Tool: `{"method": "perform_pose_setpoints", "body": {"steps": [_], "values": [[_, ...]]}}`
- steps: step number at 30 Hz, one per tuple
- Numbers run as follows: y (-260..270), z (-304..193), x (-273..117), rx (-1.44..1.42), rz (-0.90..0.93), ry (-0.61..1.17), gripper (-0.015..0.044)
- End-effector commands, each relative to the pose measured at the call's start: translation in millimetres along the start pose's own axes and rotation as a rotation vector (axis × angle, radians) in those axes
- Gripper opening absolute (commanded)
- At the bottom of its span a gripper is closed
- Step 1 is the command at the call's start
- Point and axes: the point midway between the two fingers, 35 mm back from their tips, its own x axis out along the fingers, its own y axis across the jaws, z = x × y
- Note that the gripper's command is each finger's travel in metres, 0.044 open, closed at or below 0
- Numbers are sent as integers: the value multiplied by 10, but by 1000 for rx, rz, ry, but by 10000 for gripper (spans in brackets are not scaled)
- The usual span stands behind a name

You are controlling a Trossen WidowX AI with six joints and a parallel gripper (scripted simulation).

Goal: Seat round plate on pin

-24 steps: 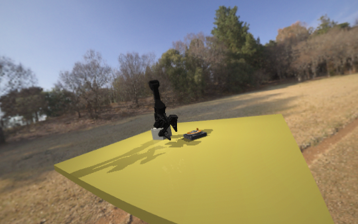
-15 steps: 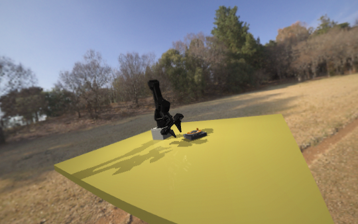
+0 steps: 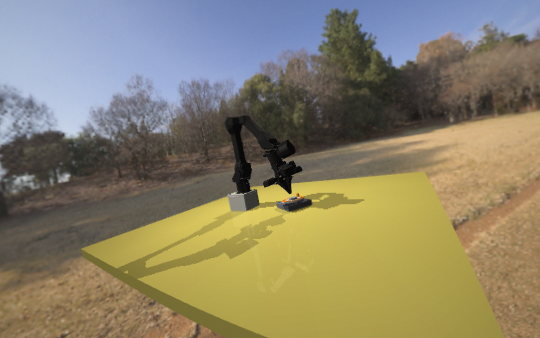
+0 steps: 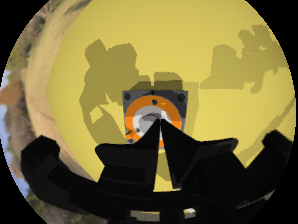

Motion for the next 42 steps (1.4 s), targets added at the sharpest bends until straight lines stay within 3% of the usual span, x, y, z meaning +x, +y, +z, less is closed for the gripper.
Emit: {"method": "perform_pose_setpoints", "body": {"steps": [1,7,16,25,42], "values": [[355,-214,-96,-292,-59,122,0],[640,-474,-242,-572,-114,234,0],[639,-476,-231,-572,-114,234,0],[557,-565,215,-572,-114,235,0],[643,-466,257,-573,-113,234,0]]}}
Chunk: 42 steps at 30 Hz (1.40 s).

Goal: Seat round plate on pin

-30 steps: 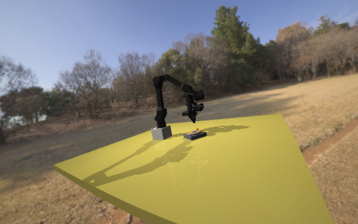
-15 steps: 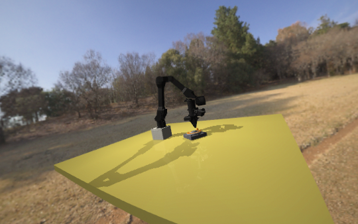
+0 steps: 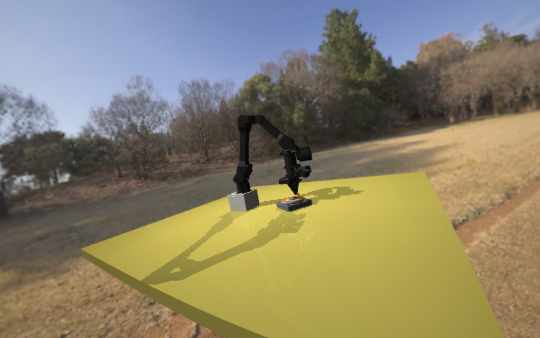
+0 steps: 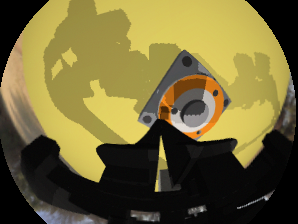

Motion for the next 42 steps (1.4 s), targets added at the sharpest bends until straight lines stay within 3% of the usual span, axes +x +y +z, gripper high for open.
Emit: {"method": "perform_pose_setpoints", "body": {"steps": [1,42], "values": [[9,77,-1,-4,-2,-4,0],[-201,495,-25,-4,-4,-7,0]]}}
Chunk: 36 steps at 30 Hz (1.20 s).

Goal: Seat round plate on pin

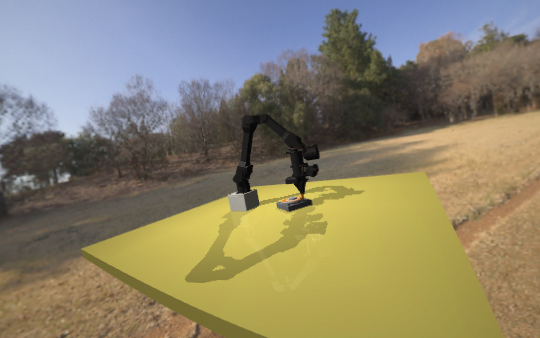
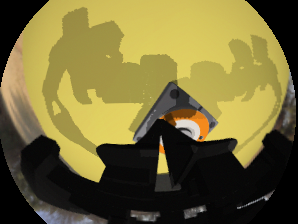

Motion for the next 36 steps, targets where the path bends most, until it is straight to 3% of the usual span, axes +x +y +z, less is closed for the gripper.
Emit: {"method": "perform_pose_setpoints", "body": {"steps": [1,36], "values": [[-54,55,-4,-1,-4,0,0],[-437,139,-22,-1,-8,0,0]]}}
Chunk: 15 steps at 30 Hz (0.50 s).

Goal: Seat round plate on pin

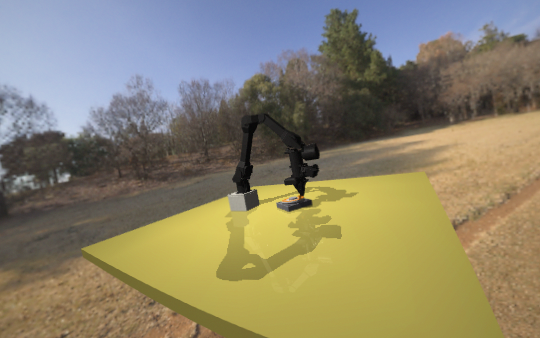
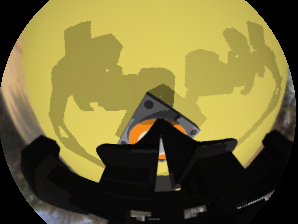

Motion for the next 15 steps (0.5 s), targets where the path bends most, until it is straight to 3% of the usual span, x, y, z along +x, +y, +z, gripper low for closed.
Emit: {"method": "perform_pose_setpoints", "body": {"steps": [1,15], "values": [[-66,-17,2,0,-7,4,0],[-174,-50,12,0,-8,4,0]]}}
